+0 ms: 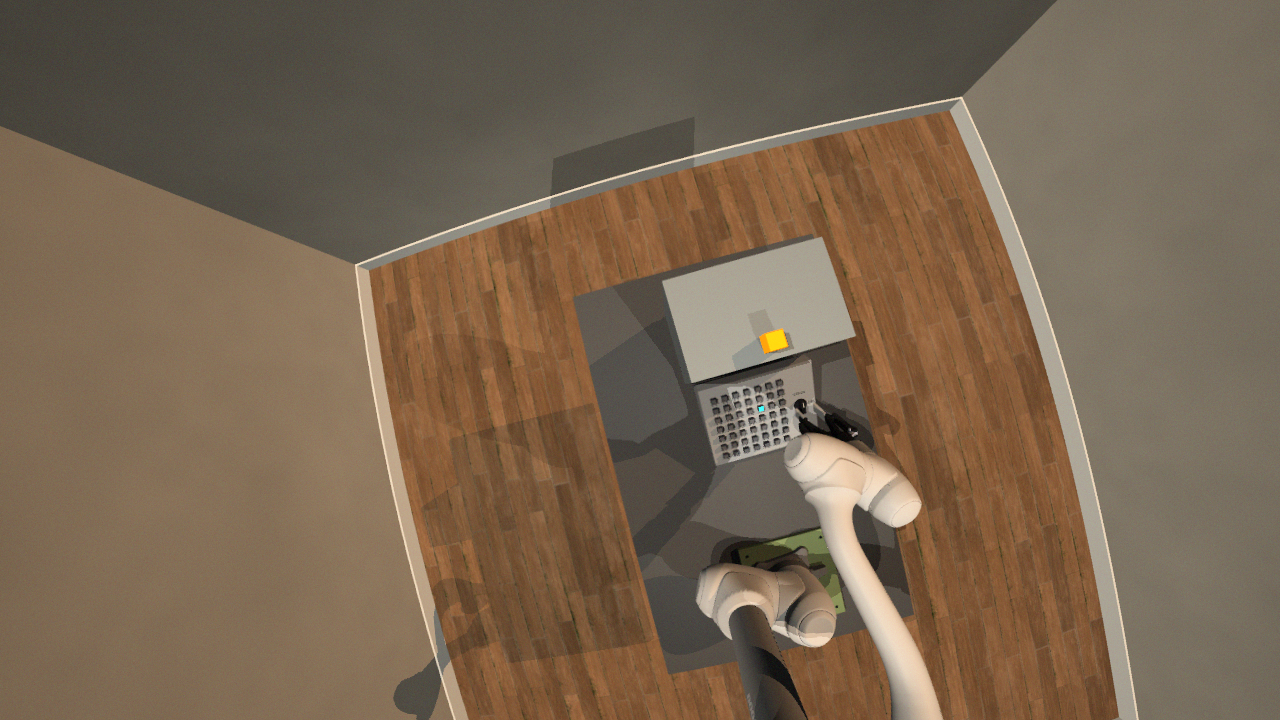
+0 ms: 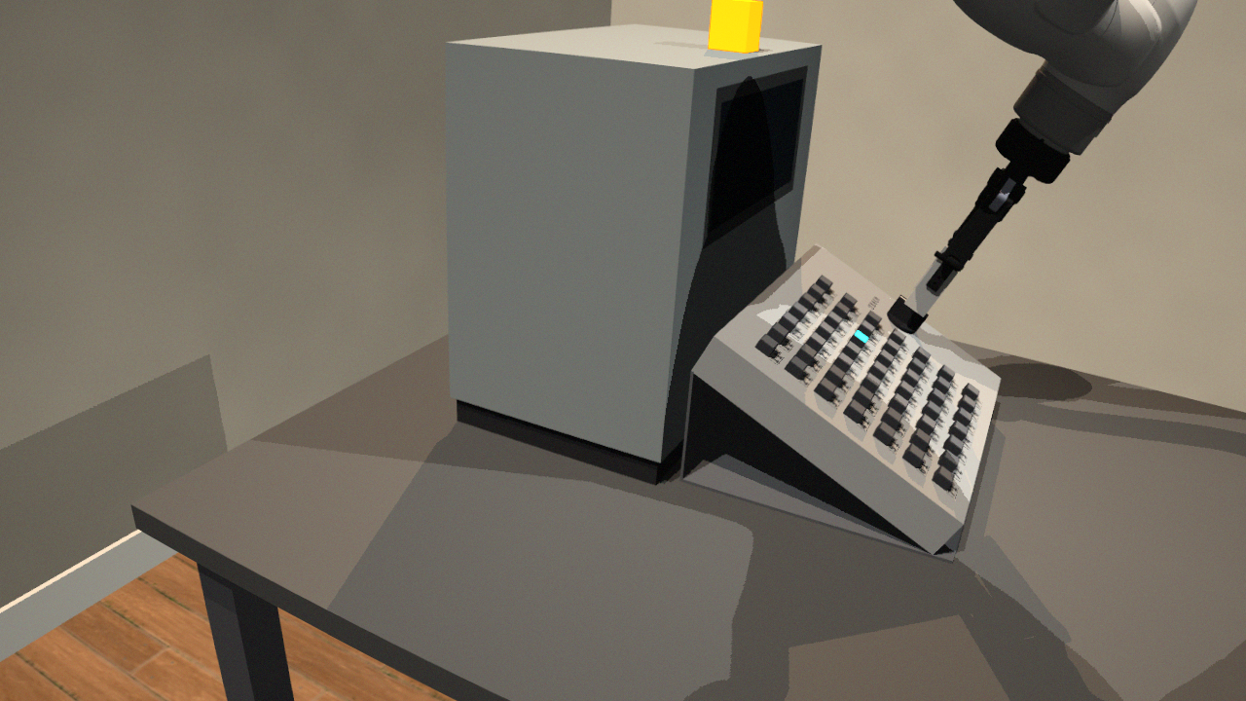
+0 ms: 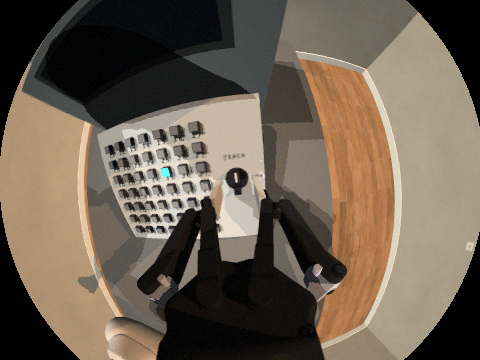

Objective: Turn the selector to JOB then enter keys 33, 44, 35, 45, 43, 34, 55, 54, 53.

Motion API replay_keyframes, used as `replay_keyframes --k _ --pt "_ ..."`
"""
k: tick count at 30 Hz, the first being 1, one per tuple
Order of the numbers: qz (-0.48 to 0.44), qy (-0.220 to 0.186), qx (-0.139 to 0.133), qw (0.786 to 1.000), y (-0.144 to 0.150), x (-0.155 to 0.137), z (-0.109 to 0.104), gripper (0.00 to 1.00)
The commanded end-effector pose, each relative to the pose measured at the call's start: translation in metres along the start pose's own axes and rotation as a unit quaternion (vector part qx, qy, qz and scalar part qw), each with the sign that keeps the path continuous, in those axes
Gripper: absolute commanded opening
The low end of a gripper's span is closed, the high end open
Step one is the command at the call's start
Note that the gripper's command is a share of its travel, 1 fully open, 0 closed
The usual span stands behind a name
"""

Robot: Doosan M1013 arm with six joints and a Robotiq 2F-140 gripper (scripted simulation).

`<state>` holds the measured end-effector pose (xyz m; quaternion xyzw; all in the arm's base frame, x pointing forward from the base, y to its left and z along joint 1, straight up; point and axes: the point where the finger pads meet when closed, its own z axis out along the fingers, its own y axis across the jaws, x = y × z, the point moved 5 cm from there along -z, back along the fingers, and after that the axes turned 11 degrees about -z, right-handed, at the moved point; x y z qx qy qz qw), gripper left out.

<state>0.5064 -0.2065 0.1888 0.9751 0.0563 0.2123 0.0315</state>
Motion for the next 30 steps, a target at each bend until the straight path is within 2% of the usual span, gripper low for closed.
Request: replay_keyframes --k 1,18,30 --pt "0.000 0.003 0.000 1.000 -0.001 0.001 0.001 0.33" --pt "0.000 0.003 0.000 1.000 -0.001 0.001 0.006 0.33" --pt "0.000 0.003 0.000 1.000 -0.001 0.001 0.017 0.33"
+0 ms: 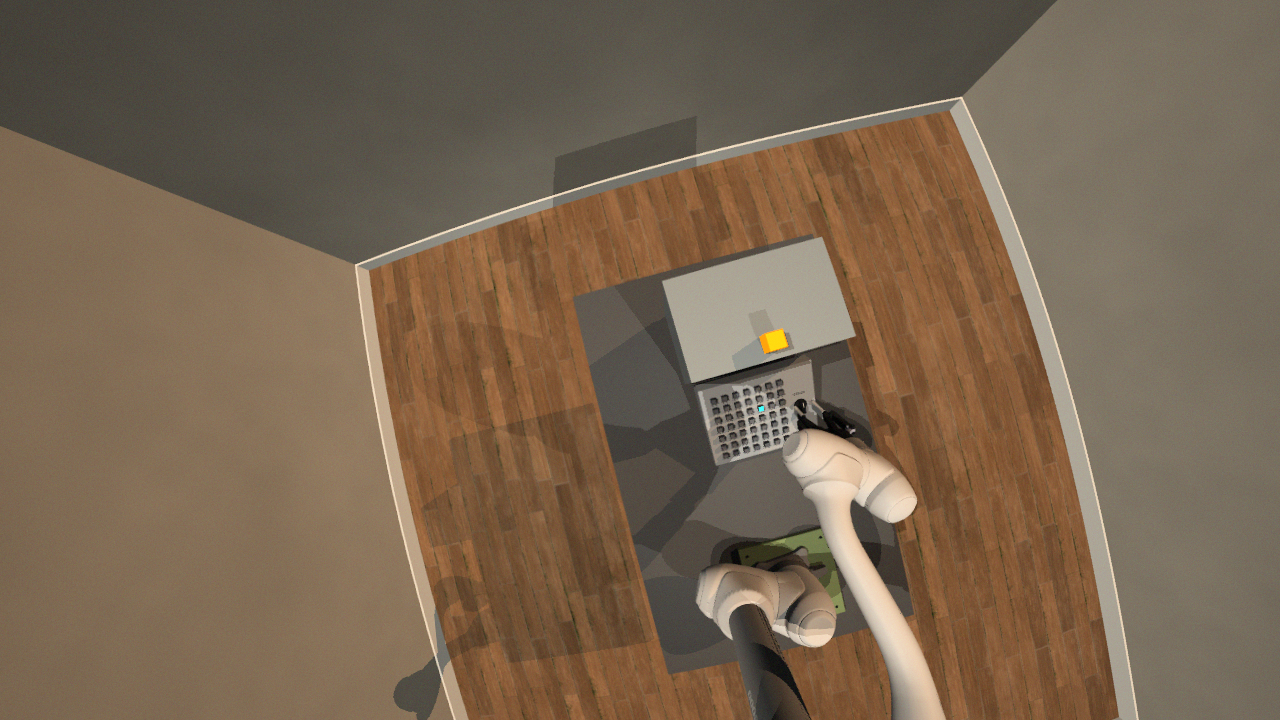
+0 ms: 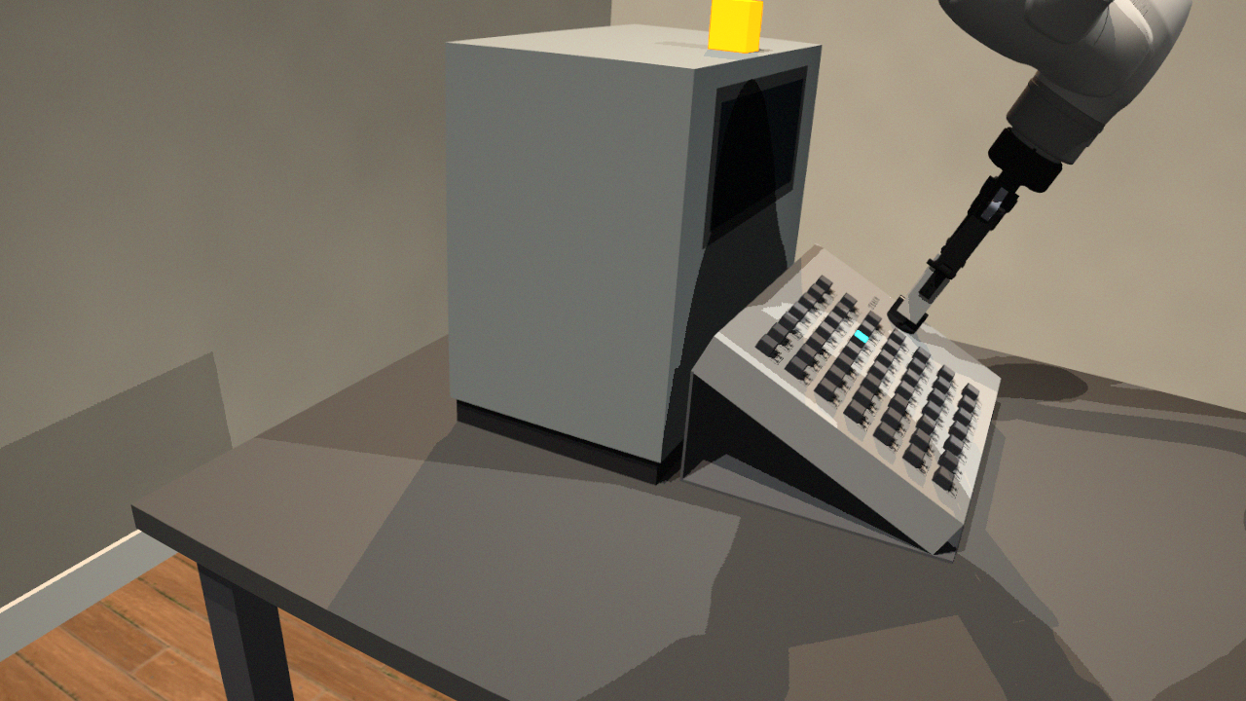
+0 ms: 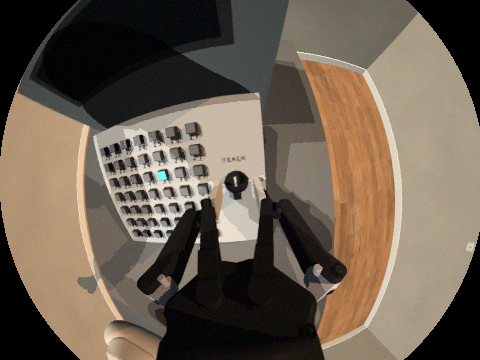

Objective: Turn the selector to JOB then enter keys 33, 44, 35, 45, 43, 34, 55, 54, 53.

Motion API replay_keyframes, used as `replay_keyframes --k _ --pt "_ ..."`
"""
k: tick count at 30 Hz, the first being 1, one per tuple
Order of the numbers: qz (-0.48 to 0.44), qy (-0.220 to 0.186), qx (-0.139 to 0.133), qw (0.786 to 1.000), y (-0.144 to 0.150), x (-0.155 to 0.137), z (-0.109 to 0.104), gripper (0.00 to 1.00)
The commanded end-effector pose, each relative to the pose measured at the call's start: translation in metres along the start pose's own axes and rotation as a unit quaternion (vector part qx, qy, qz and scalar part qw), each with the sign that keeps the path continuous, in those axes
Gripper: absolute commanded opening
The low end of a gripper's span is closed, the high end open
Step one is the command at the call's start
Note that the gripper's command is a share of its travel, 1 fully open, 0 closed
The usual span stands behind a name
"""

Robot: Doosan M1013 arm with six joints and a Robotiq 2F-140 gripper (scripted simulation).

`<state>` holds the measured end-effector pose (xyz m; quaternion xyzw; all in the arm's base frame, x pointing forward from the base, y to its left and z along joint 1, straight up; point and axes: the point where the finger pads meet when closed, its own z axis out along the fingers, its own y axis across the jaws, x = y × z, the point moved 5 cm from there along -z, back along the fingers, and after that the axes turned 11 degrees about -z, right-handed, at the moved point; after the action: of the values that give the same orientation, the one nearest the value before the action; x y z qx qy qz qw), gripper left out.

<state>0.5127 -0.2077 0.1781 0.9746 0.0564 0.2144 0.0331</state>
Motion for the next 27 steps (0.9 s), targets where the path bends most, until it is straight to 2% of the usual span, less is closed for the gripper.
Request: replay_keyframes --k 1,27 --pt "0.000 0.000 0.002 1.000 -0.0021 0.0000 0.0057 0.33" --pt "0.000 0.000 0.002 1.000 -0.0021 0.0000 0.0120 0.33"
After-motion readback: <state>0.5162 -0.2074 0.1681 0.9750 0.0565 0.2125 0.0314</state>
